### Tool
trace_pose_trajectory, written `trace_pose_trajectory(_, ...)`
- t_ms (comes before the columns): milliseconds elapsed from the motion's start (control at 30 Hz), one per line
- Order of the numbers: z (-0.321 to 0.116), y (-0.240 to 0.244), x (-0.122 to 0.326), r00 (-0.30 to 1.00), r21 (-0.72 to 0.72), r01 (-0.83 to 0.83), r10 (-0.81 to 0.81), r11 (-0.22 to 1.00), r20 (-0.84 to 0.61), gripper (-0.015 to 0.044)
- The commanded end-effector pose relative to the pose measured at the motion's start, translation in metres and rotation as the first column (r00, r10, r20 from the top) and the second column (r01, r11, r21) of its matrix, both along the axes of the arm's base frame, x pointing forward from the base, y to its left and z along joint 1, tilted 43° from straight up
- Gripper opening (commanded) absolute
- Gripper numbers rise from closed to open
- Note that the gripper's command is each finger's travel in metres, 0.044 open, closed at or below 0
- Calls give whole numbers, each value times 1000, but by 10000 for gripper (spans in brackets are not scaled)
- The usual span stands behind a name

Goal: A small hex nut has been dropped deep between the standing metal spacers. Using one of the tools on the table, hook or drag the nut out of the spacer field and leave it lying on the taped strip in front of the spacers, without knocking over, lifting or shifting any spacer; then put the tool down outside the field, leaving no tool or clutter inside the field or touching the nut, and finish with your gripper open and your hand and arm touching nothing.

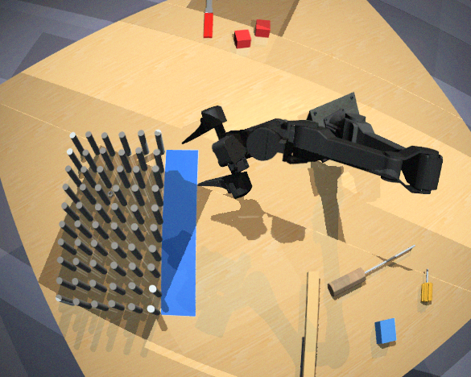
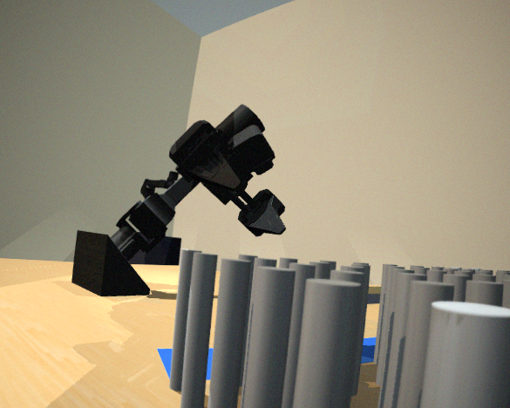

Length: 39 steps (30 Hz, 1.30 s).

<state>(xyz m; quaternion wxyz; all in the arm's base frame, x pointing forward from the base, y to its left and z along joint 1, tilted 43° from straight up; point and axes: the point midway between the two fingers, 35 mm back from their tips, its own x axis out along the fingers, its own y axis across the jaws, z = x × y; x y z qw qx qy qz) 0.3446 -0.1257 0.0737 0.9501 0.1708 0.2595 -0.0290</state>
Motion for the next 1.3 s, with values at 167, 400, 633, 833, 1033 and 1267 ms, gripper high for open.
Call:
trace_pose_trajectory(167,5,14,7,996,-62,-91,91,994,-10,440)
trace_pose_trajectory(400,38,83,28,854,-377,-508,508,774,-109,440)
trace_pose_trajectory(633,87,170,17,480,-635,-743,829,210,-287,440)
trace_pose_trajectory(833,122,228,-15,160,-722,-650,886,-237,-435,440)
trace_pose_trajectory(1033,155,274,-61,-119,-730,-367,807,-576,-578,440)
trace_pose_trajectory(1267,191,316,-134,-382,-700,107,621,-706,-684,440)
